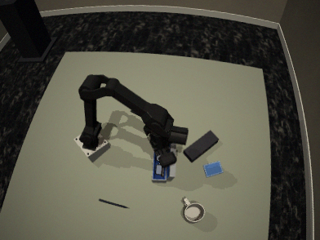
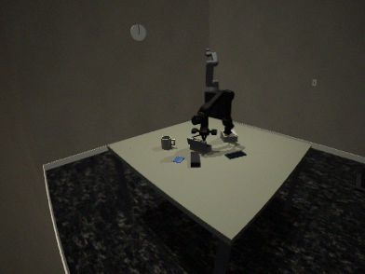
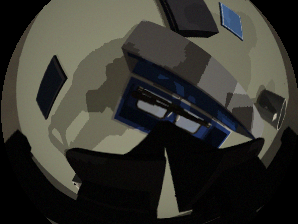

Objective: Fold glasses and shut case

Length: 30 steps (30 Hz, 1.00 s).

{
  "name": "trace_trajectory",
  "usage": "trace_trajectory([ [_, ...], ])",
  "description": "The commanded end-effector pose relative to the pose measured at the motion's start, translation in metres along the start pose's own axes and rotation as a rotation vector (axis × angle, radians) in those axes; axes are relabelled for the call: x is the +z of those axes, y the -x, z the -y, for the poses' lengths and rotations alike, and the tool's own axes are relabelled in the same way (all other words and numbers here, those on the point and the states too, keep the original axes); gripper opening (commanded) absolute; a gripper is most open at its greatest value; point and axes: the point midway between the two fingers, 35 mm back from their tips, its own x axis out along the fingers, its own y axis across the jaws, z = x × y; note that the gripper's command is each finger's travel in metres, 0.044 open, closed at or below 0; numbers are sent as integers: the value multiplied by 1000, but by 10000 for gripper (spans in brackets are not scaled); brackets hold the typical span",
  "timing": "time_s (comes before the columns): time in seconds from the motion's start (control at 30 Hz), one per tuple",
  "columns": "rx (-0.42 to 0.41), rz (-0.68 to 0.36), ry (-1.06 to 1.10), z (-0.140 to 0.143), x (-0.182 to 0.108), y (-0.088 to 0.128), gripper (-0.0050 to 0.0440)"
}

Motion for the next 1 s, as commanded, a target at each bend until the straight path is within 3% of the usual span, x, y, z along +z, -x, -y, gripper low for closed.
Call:
trace_trajectory([
  [0.0, 2, -2, 2, -4, 2, 6, 0],
  [0.2, 9, -10, 1, -5, 0, 6, 0],
  [0.33, 3, -4, 1, -5, 3, 49, 0],
  [0.4, 2, -2, 2, -5, 3, 58, 0],
  [0.63, 2, -2, -21, -5, 3, 58, 0],
  [0.97, 1, -3, -363, 2, 10, 59, 0],
])
